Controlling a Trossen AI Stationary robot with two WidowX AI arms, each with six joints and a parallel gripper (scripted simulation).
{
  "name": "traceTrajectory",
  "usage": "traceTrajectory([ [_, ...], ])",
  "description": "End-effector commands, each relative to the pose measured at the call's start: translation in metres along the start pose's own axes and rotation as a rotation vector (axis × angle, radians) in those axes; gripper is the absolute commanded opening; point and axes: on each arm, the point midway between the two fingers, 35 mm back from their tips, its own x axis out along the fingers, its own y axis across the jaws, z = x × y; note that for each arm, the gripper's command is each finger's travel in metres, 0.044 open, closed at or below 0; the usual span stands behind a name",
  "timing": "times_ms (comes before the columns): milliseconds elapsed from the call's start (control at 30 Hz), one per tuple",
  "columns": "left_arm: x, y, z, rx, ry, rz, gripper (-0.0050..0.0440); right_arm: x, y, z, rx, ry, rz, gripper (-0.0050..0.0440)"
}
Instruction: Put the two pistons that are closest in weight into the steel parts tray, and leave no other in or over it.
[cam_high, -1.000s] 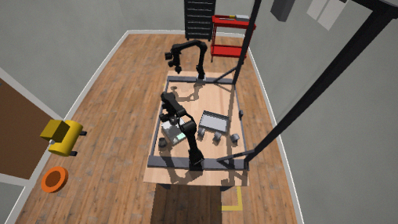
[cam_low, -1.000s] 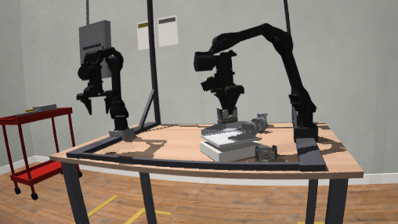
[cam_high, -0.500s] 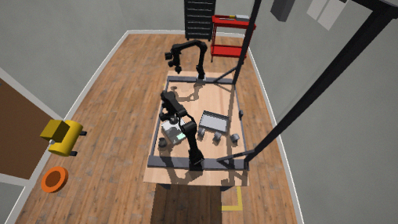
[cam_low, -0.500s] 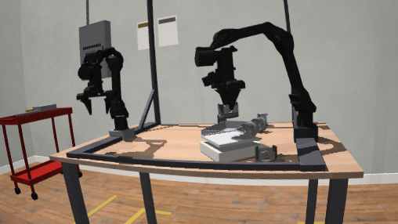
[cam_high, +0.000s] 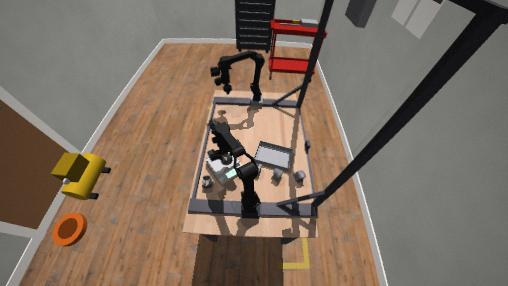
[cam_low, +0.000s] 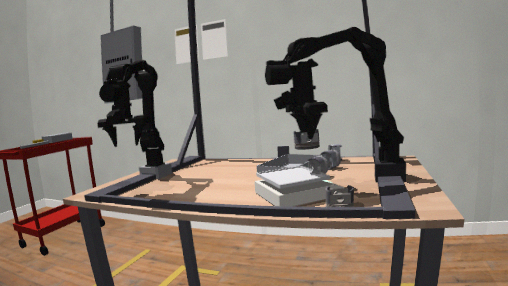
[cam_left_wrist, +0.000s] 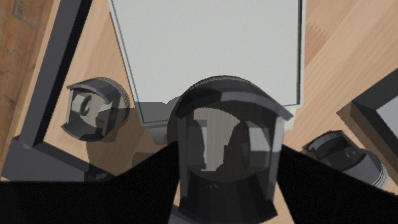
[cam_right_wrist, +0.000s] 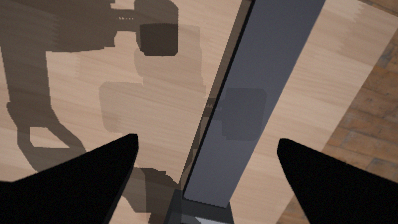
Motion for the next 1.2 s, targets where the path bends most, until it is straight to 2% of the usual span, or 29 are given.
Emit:
traceTrajectory([
  [0, -0.017, -0.012, 0.007, 0.067, -0.064, -0.002, 0.0158, -0.008, 0.000, 0.005, 0.001, -0.032, 0.002, 0.0400],
  [467, -0.014, -0.077, 0.036, 0.425, -0.048, 0.004, 0.0158, -0.008, 0.000, 0.005, 0.001, -0.032, 0.002, 0.0400],
  [533, -0.014, -0.077, 0.036, 0.425, -0.048, 0.004, 0.0158, -0.008, 0.000, 0.005, 0.001, -0.032, 0.002, 0.0400],
  [1033, -0.015, -0.145, 0.067, 0.415, -0.049, 0.001, 0.0158, -0.008, 0.000, 0.005, 0.001, -0.032, 0.002, 0.0400],
  [1167, -0.015, -0.154, 0.071, 0.415, -0.050, 0.001, 0.0158, -0.008, 0.000, 0.005, 0.001, -0.032, 0.002, 0.0400],
])
